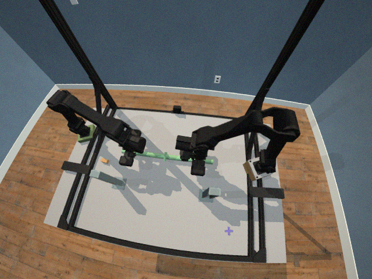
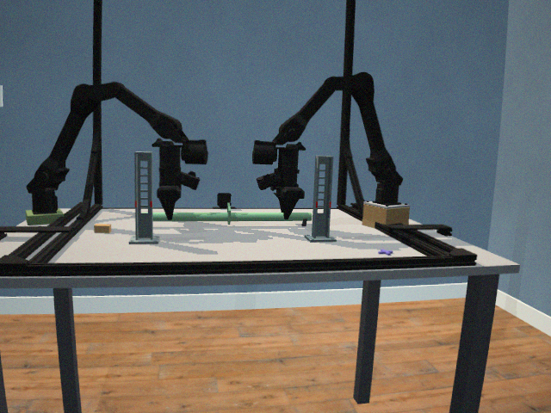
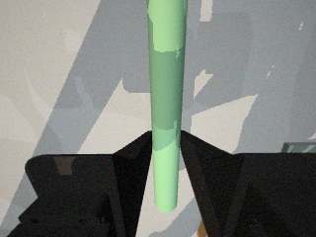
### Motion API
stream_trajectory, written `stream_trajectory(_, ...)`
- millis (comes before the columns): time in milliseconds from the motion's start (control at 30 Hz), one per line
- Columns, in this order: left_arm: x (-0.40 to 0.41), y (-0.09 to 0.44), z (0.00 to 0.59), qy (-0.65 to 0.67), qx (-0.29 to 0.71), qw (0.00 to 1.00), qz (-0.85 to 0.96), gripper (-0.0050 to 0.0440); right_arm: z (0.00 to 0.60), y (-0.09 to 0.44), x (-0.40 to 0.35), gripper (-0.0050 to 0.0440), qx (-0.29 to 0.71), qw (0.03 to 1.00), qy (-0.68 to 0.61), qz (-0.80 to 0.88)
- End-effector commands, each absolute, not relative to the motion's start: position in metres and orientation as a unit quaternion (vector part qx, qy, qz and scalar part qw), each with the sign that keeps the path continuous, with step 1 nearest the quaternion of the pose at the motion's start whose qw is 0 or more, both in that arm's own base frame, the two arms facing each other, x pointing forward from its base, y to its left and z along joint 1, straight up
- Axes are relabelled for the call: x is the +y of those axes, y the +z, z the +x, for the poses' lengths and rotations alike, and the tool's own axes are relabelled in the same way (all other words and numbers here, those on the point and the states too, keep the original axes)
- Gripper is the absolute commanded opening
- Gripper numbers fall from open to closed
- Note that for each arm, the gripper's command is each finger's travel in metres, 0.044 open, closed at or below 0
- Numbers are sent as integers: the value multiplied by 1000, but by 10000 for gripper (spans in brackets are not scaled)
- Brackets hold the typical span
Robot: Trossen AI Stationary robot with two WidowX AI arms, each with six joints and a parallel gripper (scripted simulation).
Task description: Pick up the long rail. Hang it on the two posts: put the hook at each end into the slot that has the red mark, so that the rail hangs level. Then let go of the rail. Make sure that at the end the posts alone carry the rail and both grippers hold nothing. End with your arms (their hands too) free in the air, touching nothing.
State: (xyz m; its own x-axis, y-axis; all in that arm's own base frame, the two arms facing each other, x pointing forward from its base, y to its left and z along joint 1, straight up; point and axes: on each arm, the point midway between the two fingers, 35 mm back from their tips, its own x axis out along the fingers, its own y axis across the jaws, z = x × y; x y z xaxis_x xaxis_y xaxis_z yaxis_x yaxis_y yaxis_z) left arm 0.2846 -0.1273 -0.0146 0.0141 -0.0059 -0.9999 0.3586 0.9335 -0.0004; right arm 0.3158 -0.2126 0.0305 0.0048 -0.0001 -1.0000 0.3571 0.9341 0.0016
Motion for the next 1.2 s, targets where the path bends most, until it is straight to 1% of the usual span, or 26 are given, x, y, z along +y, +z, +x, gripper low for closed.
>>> stream_trajectory(0,-127,-16,284,-130,691,700,128,56,316,30,-212,56,694,697,-127,129)
stream_trajectory(500,-127,-16,284,-130,691,700,128,56,316,30,-212,56,694,697,-127,129)
stream_trajectory(567,-127,-12,285,-130,691,700,128,8,316,34,-212,8,694,697,-127,129)
stream_trajectory(600,-127,-7,285,-130,691,700,128,0,316,39,-213,0,694,697,-127,129)
stream_trajectory(700,-128,11,286,-130,691,700,128,0,317,57,-213,0,694,697,-127,129)
stream_trajectory(833,-127,19,286,-130,691,700,128,0,316,65,-213,0,694,697,-127,129)
stream_trajectory(1167,-127,20,286,-130,691,700,128,0,316,66,-213,0,694,697,-127,129)
